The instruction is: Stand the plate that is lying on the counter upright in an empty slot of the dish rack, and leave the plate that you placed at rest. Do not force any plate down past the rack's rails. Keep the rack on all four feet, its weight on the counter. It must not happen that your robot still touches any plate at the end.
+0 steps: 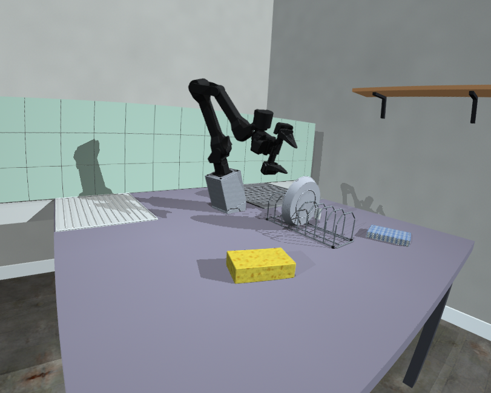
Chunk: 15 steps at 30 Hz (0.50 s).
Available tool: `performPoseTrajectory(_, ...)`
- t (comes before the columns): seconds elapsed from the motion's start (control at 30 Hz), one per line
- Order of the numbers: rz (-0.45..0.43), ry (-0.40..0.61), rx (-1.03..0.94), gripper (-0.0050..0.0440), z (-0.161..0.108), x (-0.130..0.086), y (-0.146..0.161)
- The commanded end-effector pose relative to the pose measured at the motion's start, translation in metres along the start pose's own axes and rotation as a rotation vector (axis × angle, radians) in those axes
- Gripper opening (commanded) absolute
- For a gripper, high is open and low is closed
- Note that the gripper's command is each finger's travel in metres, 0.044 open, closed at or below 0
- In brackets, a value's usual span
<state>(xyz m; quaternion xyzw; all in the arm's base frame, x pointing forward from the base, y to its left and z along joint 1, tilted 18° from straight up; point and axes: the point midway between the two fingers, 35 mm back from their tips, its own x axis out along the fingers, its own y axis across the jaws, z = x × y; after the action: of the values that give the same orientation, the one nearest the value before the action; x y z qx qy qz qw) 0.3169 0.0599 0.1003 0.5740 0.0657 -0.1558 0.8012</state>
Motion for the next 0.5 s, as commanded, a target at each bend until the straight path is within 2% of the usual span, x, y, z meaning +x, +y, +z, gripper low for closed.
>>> performPoseTrajectory(0.0, -0.005, 0.003, -0.006, 0.044, 0.004, -0.001, -0.003)
performPoseTrajectory(0.47, 0.001, 0.002, -0.007, 0.044, 0.021, -0.004, -0.004)
